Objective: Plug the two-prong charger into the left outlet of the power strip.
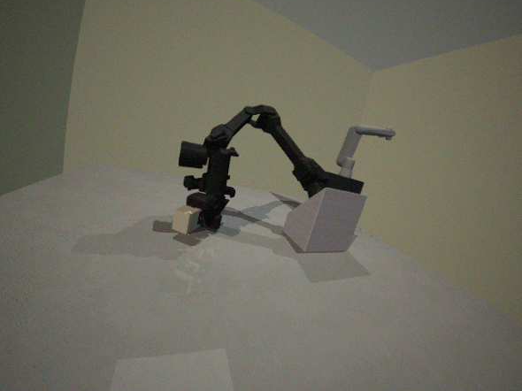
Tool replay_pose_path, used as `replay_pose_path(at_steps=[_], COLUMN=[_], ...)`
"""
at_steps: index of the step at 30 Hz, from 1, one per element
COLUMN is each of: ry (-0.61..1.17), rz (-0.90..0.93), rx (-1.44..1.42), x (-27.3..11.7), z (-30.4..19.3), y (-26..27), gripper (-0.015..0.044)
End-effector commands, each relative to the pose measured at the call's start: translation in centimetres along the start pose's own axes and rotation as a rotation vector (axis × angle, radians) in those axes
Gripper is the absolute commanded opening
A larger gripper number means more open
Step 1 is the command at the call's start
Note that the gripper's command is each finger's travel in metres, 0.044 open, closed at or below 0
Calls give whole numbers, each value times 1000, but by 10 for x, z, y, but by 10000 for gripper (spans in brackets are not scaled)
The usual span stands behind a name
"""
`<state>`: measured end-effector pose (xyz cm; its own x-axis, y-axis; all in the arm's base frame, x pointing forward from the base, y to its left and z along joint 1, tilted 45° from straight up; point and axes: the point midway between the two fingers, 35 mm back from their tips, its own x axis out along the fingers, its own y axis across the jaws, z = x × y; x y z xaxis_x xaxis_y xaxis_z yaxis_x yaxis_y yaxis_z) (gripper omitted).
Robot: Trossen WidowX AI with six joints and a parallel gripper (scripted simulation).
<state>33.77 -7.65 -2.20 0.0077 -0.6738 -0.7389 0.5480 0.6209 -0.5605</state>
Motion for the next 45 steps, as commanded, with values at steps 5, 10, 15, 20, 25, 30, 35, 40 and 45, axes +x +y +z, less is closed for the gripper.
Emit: replay_pose_path(at_steps=[5,10,15,20,25,30,35,40,45], ry=[-9,-9,-9,-9,-9,-9,-9,-9,-9], rz=[2,2,2,2,2,2,2,2,2], rx=[6,6,6,6,6,7,7,7,7], x=[-1,-1,-1,-1,0,0,0,1,1], z=[8,10,12,14,16,18,19,21,20], y=[1,1,1,1,1,1,0,0,0], gripper=[0,0,0,0,0,0,0,0,0])
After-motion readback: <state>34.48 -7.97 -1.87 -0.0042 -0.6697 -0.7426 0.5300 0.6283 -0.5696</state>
